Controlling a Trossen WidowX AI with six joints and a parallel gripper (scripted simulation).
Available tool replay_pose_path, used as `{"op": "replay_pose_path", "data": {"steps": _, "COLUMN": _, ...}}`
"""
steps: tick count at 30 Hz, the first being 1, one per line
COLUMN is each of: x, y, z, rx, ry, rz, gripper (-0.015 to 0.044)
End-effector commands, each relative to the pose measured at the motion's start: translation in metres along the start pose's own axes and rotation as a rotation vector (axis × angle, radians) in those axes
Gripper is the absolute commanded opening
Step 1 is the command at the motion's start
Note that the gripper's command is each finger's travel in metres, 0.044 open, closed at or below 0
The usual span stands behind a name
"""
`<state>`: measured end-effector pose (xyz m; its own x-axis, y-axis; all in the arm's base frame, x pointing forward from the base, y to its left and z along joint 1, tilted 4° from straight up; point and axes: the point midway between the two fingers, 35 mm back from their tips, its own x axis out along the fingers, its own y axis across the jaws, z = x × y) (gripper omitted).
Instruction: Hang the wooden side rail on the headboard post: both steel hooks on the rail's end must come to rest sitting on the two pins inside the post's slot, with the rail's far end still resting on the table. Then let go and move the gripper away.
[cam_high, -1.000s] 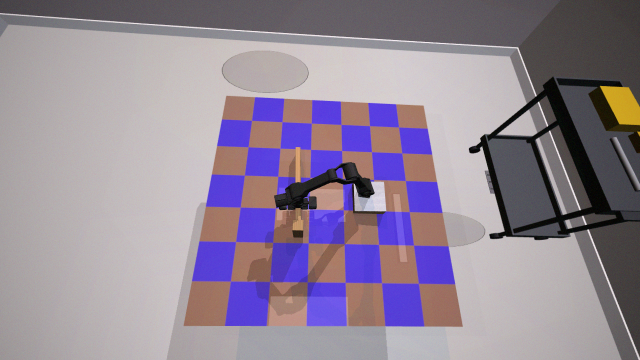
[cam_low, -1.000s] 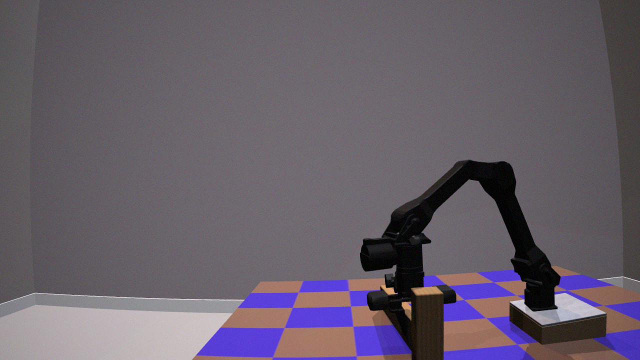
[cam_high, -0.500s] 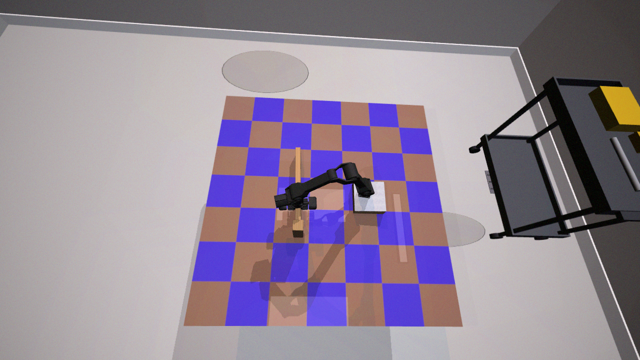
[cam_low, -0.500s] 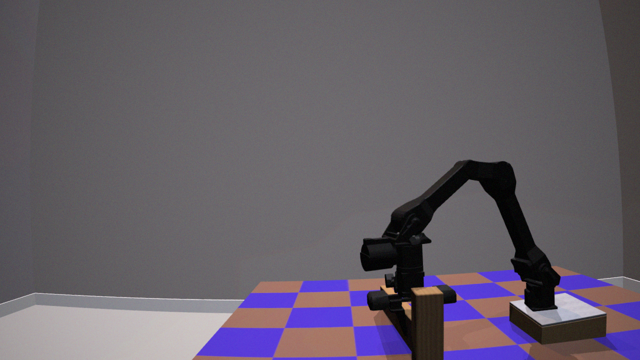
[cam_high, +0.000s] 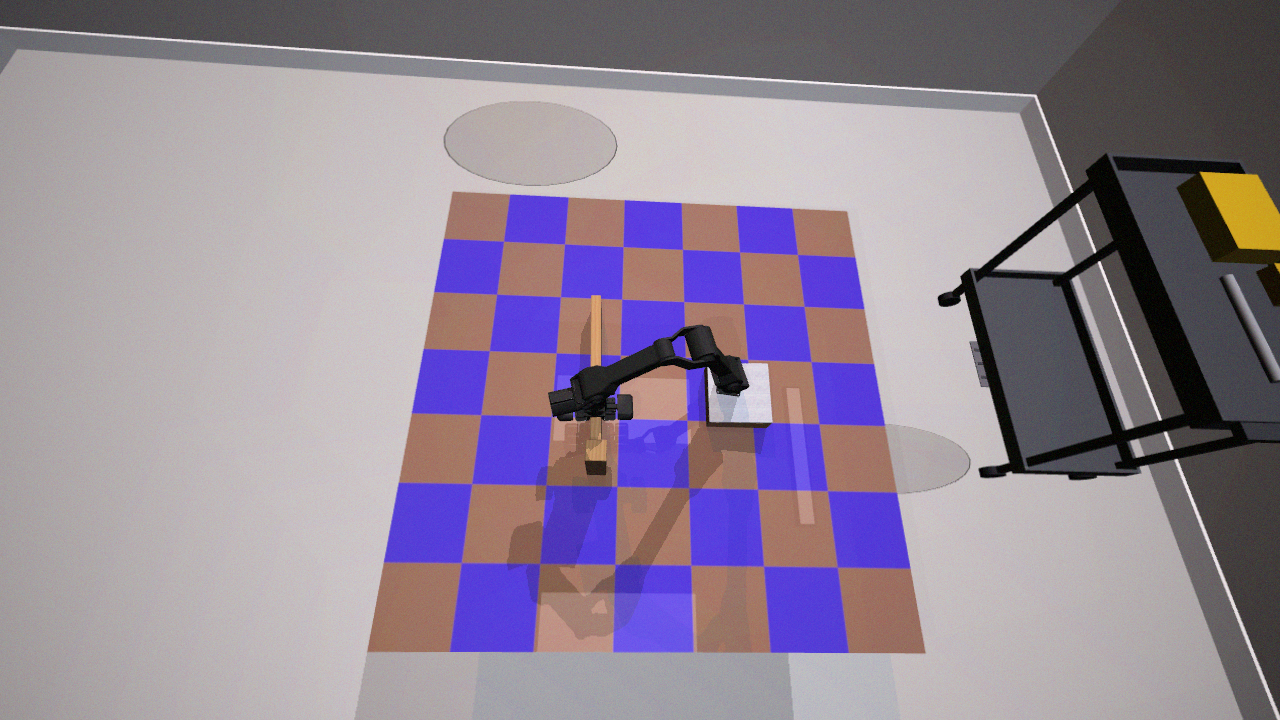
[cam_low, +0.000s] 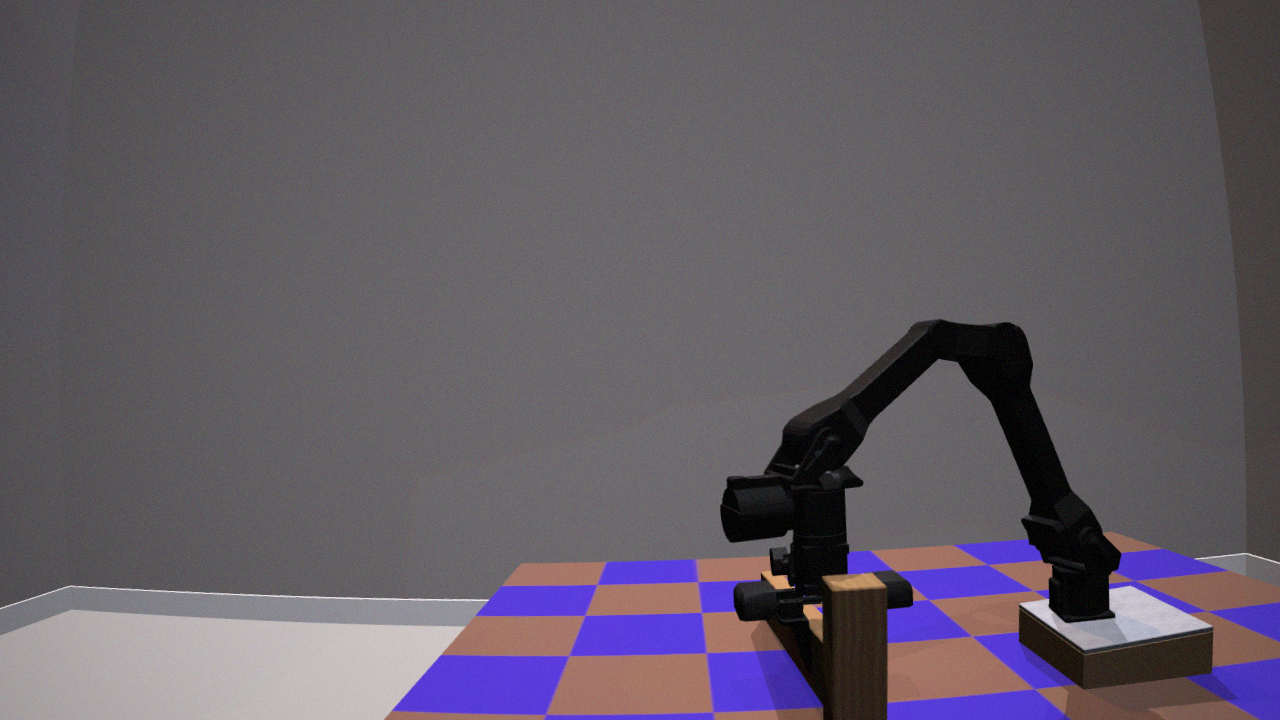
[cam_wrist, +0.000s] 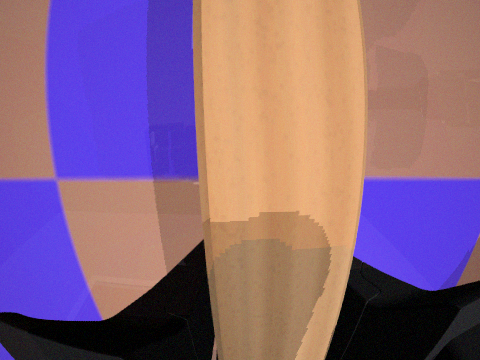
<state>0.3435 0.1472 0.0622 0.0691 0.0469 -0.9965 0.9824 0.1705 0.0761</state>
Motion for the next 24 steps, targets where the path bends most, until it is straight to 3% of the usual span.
{"op": "replay_pose_path", "data": {"steps": 1, "x": -0.0023, "y": 0.0007, "z": -0.0019, "rx": -0.001, "ry": 0.005, "rz": 0.01, "gripper": 0.0}}
{"op": "replay_pose_path", "data": {"steps": 24, "x": -0.0027, "y": -0.0004, "z": -0.0045, "rx": -0.001, "ry": 0.005, "rz": 0.01, "gripper": 0.0}}
